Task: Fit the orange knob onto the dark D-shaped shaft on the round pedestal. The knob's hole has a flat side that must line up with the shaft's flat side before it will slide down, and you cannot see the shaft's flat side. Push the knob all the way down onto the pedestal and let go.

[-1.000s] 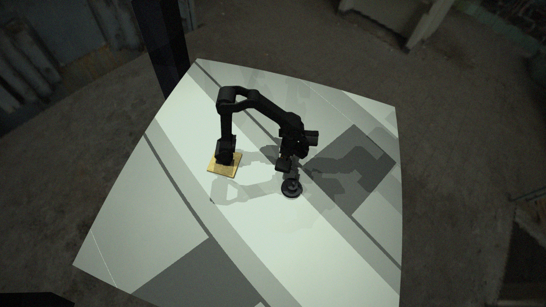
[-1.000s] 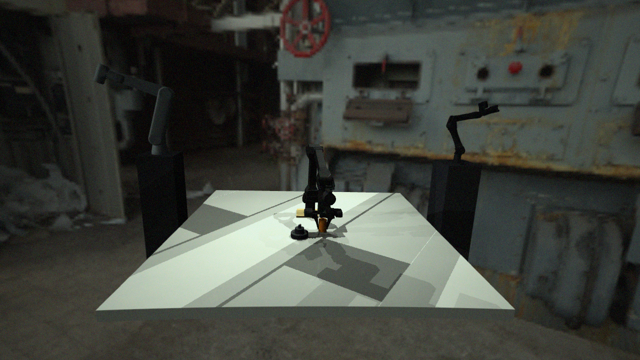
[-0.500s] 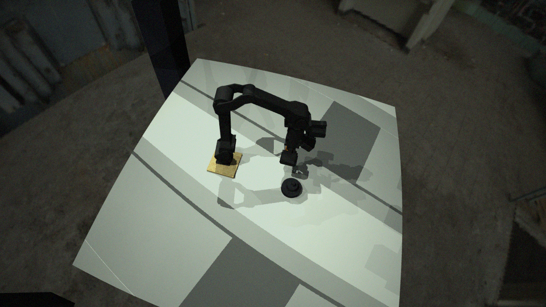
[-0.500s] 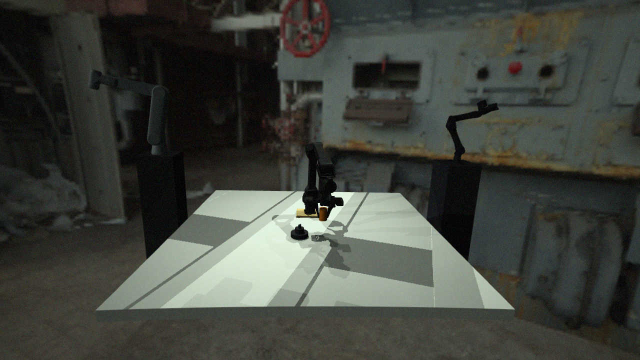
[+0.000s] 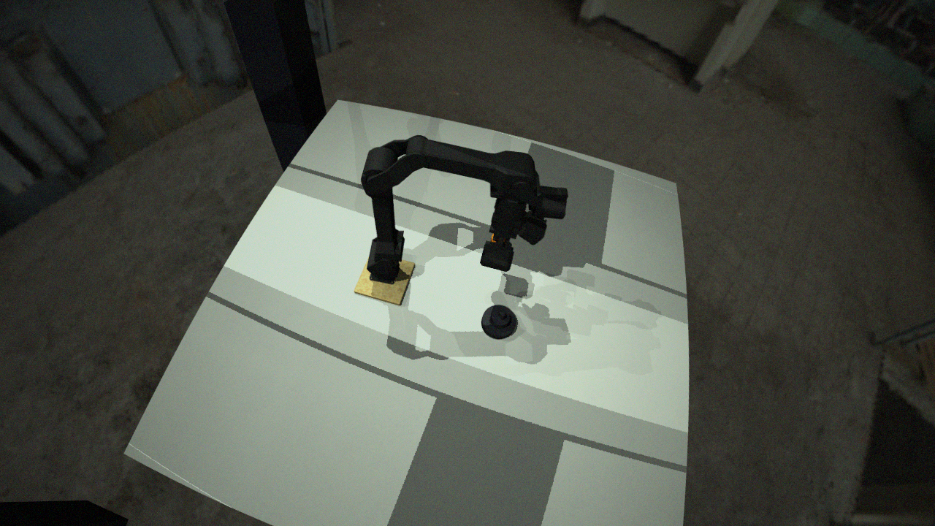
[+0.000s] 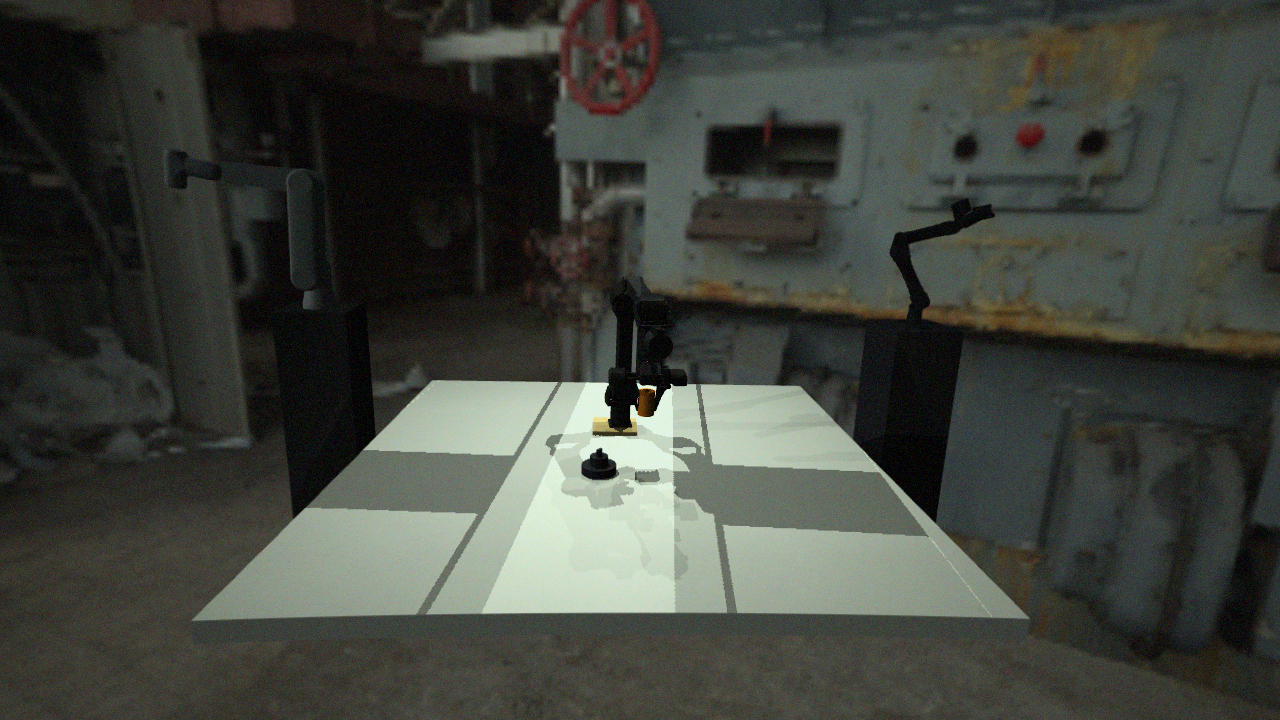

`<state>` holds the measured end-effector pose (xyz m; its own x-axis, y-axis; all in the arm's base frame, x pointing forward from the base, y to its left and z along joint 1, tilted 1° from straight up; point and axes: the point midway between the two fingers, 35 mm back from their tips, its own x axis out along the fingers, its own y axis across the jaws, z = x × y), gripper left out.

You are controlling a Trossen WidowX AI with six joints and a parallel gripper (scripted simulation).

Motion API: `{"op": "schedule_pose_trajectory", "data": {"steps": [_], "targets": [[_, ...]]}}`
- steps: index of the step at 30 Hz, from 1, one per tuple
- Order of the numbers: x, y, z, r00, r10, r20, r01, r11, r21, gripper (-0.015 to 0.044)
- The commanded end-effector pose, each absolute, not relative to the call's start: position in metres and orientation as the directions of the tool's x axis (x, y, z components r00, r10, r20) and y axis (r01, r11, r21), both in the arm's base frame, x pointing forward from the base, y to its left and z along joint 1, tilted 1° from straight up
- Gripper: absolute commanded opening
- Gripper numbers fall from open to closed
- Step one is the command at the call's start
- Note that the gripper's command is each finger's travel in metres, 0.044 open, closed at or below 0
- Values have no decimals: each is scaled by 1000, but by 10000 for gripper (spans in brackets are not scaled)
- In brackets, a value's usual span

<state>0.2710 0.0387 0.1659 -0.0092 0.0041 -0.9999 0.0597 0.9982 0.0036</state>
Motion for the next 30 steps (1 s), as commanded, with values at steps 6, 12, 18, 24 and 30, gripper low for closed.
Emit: {"op": "schedule_pose_trajectory", "data": {"steps": [6, 12, 18, 24, 30], "targets": [[276, 31, 170, 5, 12, -1000, 55, 998, 12, 0], [284, 17, 163, 6, 10, -1000, 56, 998, 11, 0], [292, 1, 156, 7, 8, -1000, 60, 998, 8, 0], [298, -15, 149, 7, 6, -1000, 61, 998, 7, 0], [304, -31, 141, 7, 6, -1000, 60, 998, 6, 0]]}}
